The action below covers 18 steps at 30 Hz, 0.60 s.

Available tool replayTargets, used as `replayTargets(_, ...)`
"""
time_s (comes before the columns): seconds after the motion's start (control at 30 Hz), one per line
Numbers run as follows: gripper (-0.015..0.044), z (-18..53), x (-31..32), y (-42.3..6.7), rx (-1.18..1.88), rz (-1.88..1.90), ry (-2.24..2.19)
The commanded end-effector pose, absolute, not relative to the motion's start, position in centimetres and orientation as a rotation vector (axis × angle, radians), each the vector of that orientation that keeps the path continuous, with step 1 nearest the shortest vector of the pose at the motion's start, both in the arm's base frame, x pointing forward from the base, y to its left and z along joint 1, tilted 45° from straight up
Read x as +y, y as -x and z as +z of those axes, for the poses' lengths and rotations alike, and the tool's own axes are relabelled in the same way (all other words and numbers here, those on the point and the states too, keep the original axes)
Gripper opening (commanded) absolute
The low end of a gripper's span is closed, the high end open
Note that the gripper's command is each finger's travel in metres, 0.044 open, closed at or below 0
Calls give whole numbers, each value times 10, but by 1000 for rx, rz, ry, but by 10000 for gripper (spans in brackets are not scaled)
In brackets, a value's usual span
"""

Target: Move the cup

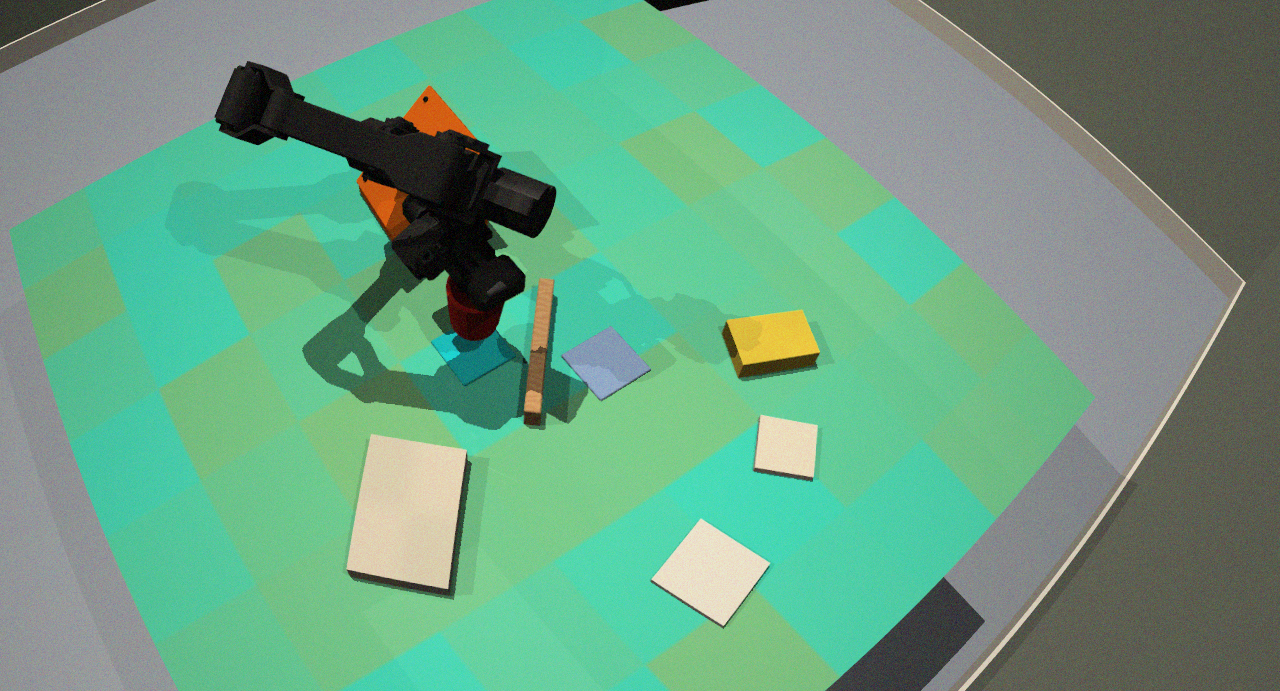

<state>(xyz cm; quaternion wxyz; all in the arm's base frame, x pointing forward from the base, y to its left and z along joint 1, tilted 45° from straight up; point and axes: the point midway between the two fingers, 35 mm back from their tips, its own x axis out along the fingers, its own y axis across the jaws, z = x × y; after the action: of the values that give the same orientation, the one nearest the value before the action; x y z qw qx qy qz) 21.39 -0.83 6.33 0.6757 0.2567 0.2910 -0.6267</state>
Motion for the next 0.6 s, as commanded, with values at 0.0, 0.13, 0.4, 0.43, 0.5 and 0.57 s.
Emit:
replayTargets(0.0,0,60,-12,-214,654,-1405,-573)
replayTargets(0.13,0,57,-16,-214,654,-1405,-573)
replayTargets(0.4,0,50,-23,-215,653,-1405,-573)
replayTargets(0.43,0,49,-24,-215,653,-1405,-573)
replayTargets(0.5,0,47,-26,-215,653,-1405,-573)
replayTargets(0.57,0,46,-28,-215,653,-1405,-573)
